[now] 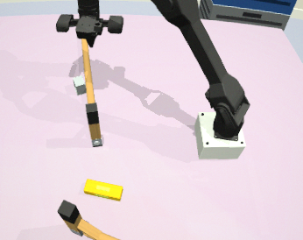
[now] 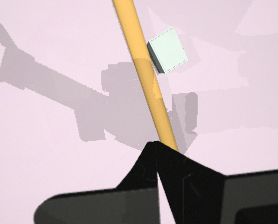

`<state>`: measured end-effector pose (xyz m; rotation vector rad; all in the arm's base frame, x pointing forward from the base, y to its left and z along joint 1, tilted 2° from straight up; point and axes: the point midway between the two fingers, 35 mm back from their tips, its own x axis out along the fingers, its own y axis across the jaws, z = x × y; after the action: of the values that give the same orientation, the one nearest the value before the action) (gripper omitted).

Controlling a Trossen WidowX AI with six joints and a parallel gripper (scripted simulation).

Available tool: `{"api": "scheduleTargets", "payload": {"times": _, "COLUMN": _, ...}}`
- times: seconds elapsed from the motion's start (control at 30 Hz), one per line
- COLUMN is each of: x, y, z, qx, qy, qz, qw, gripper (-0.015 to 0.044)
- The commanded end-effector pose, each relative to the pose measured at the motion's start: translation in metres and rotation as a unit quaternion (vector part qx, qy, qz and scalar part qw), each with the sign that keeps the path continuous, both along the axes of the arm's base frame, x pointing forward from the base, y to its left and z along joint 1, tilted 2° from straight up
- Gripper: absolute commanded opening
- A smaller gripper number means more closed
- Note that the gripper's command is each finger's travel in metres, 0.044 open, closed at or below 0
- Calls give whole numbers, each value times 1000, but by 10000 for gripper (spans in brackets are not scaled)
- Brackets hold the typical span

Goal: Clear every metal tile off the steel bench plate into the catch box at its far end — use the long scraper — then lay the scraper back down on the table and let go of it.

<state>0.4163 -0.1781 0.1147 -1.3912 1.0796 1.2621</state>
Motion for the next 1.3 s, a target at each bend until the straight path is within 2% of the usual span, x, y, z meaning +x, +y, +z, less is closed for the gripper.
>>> {"api": "scheduleTargets", "payload": {"times": 0.0, "x": -7, "y": 0, "z": 8, "qx": 0, "qy": 2, "qz": 13, "qw": 1000, "gripper": 0}}
{"api": "scheduleTargets", "payload": {"times": 0.5, "x": -46, "y": 2, "z": 46, "qx": -3, "qy": 6, "qz": 95, "qw": 995, "gripper": 0}}
{"api": "scheduleTargets", "payload": {"times": 1.27, "x": -34, "y": -3, "z": -9, "qx": -4, "qy": 6, "qz": 105, "qw": 994, "gripper": 0}}
